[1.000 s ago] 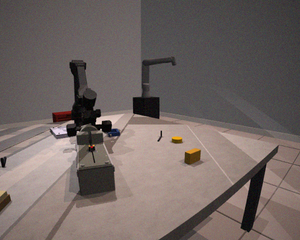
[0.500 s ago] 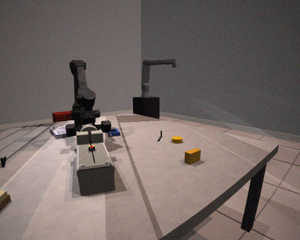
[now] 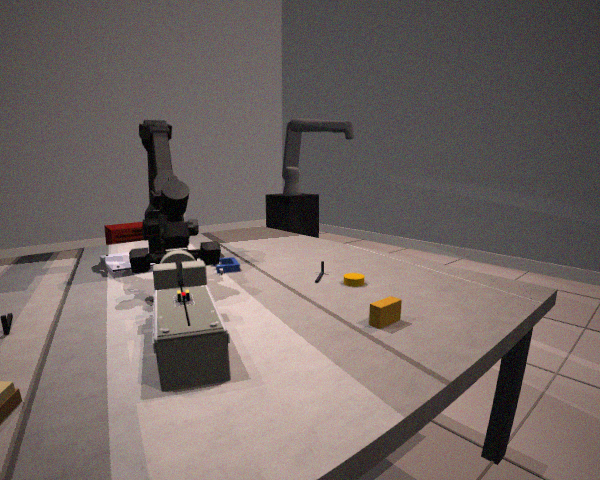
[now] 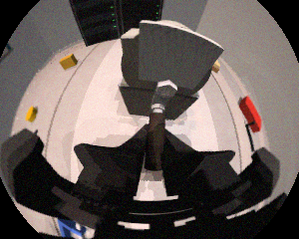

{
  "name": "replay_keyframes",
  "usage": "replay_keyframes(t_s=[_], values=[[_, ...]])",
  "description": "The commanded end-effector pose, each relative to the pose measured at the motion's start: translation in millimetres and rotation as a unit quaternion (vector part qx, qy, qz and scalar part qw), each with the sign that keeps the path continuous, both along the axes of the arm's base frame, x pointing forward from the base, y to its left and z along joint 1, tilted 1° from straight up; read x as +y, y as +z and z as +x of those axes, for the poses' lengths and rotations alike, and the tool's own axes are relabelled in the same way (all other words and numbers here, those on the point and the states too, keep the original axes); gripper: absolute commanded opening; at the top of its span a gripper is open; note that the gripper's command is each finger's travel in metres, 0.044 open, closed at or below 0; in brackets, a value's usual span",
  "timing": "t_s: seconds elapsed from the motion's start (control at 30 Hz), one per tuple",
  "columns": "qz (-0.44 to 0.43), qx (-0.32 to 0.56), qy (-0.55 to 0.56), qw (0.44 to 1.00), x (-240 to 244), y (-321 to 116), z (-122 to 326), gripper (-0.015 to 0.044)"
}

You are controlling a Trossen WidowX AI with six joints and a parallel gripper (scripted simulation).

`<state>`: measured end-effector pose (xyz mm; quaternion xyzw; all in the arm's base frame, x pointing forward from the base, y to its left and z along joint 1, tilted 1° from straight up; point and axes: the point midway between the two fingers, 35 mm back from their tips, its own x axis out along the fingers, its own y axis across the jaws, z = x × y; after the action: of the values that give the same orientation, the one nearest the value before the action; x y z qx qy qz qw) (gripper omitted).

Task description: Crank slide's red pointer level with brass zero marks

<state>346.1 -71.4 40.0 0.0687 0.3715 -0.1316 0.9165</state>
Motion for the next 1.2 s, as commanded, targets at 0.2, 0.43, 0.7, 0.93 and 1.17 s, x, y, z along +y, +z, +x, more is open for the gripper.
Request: replay_keyframes(t_s=[0.2,0.43,0.7,0.93,1.17], values=[[-0.006,0.003,-0.012,1.000,-10.2,0.0,-3.4,0.0000],[-0.006,0.003,-0.012,1.000,-11.9,0.7,-4.0,0.0000],[-0.006,0.003,-0.012,1.000,-14.0,1.7,-4.8,0.0000],[-0.006,0.003,-0.012,1.000,-16.1,2.9,-5.7,0.0000],[-0.006,0.003,-0.012,1.000,-18.4,4.6,-6.5,0.0000]])
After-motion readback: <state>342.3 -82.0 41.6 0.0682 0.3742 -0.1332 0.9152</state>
